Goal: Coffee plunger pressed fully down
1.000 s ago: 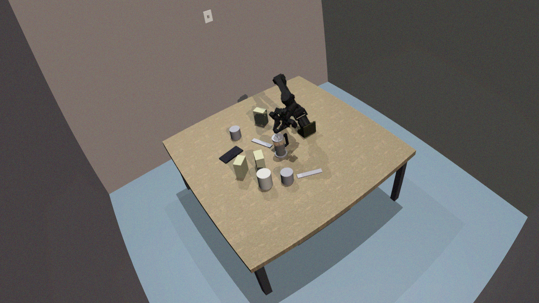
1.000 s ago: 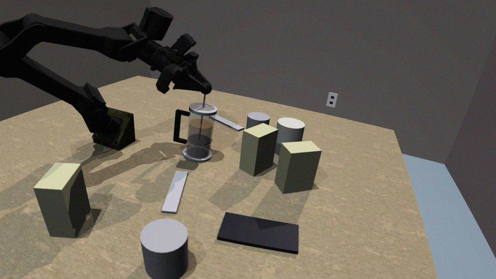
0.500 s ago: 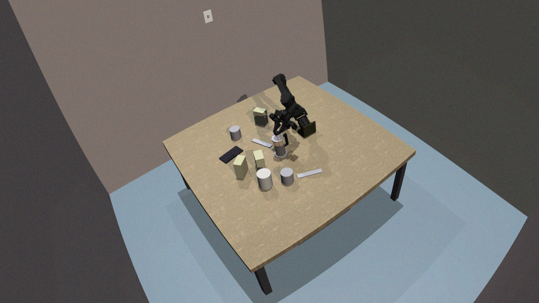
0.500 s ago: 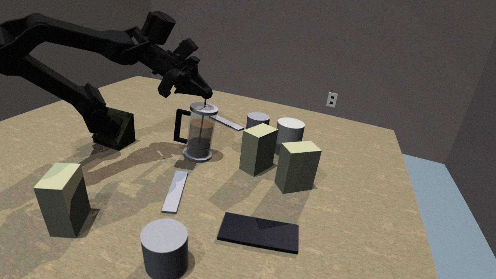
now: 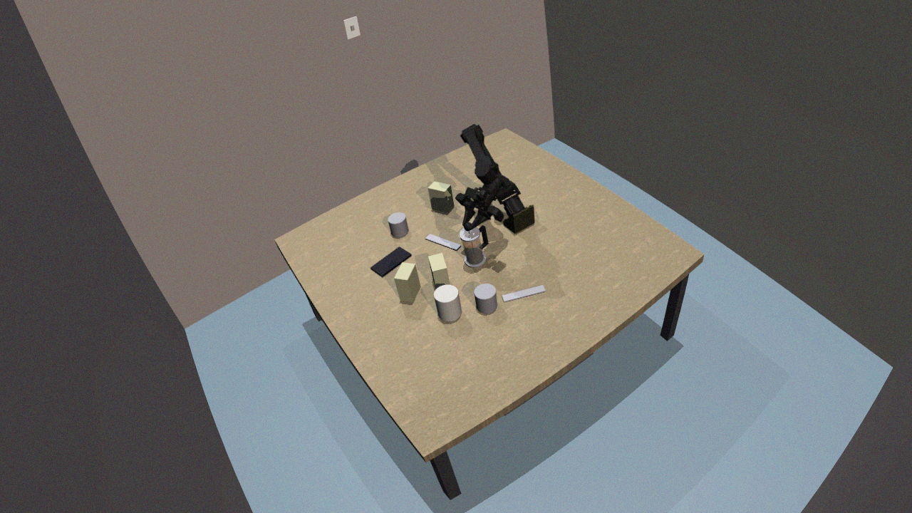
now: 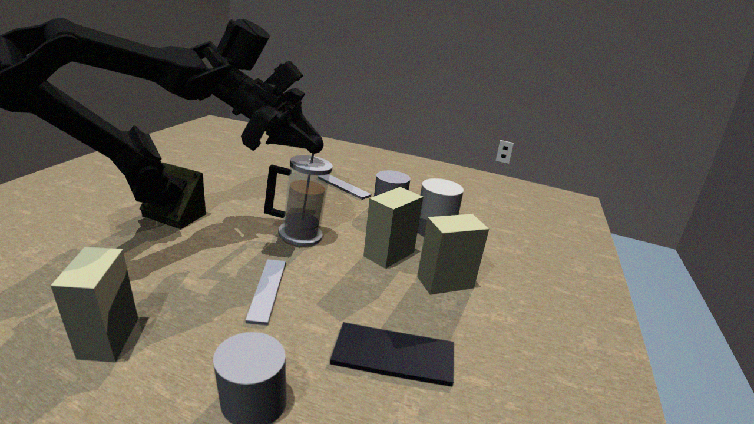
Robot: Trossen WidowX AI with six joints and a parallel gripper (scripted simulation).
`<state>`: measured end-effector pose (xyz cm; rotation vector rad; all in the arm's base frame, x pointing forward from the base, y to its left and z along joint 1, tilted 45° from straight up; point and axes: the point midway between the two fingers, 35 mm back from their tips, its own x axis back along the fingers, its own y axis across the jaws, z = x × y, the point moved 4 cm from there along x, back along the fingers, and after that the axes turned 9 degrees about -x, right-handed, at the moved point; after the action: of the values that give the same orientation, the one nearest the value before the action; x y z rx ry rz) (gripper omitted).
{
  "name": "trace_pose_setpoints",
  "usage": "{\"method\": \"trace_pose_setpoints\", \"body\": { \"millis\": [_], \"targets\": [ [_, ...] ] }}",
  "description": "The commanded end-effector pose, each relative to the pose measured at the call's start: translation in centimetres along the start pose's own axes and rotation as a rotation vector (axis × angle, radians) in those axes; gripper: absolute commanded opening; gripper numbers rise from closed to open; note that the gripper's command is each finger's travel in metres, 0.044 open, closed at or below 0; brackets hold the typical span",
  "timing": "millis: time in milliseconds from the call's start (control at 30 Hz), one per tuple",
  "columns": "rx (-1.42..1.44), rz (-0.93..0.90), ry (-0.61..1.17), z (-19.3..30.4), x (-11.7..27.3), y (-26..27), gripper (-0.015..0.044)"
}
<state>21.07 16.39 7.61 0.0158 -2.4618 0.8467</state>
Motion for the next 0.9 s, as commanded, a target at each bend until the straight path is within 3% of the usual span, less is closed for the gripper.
{"method": "trace_pose_setpoints", "body": {
  "millis": [0,867],
  "targets": [
    [0.019,0.011,0.017,0.49,-0.3,-0.05,0.0122],
    [0.009,0.005,0.007,0.15,-0.18,0.17,0.0122]
  ]
}}
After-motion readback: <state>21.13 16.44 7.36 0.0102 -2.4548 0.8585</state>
